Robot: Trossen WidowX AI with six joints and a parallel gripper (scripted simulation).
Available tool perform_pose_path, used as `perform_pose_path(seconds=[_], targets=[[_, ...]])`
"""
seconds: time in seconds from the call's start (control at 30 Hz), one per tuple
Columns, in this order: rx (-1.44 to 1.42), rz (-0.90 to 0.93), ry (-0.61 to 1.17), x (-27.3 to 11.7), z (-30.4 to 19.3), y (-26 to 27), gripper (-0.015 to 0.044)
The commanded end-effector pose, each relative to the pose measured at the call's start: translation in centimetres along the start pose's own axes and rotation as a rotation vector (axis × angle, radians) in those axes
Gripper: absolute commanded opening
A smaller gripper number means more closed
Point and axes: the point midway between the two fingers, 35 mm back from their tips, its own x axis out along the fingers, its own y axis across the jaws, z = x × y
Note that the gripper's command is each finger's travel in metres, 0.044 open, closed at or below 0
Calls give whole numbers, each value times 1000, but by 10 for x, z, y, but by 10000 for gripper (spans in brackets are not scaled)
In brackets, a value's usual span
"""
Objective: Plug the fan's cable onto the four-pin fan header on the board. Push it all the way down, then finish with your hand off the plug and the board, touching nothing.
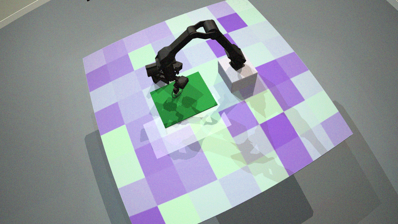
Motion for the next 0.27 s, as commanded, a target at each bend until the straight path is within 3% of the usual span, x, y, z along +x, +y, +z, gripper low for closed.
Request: perform_pose_path(seconds=[0.0, 0.23], targets=[[-2, 7, 6, -4, -34, 10, 260], [-2, 7, 11, -3, -95, 19, 260]])
